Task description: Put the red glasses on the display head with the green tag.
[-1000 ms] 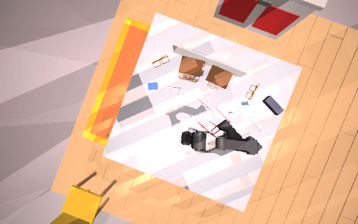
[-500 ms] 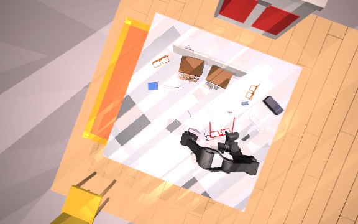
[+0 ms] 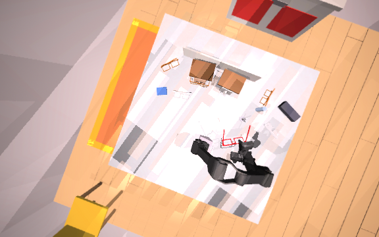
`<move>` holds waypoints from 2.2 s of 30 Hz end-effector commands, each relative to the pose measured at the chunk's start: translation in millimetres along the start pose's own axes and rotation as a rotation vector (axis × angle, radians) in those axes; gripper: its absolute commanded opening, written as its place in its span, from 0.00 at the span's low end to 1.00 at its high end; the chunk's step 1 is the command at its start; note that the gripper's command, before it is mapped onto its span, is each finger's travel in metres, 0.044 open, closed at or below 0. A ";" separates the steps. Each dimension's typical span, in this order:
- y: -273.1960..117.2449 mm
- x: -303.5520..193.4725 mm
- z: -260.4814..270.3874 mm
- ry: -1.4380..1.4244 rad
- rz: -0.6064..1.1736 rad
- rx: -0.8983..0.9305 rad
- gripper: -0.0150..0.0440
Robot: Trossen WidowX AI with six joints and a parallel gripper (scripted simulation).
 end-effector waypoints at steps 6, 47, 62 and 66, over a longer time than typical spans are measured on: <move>-0.3 0.1 -0.5 -0.006 0.002 0.002 0.25; 33.4 -9.9 -36.8 -1.069 -0.159 0.114 0.25; 55.0 -12.1 -56.0 -1.672 -0.303 0.107 0.25; 61.0 -12.2 -60.8 -1.833 -0.346 0.094 0.25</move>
Point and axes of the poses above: the point midway between the two fingers, 35 mm back from their tips, its own y axis out along the fingers, its own z axis across the jaws, x = y × z, the point moved 7 cm from there along -y, back along the fingers, and after that the axes turned 9 degrees about -y, right-handed, at the moved point
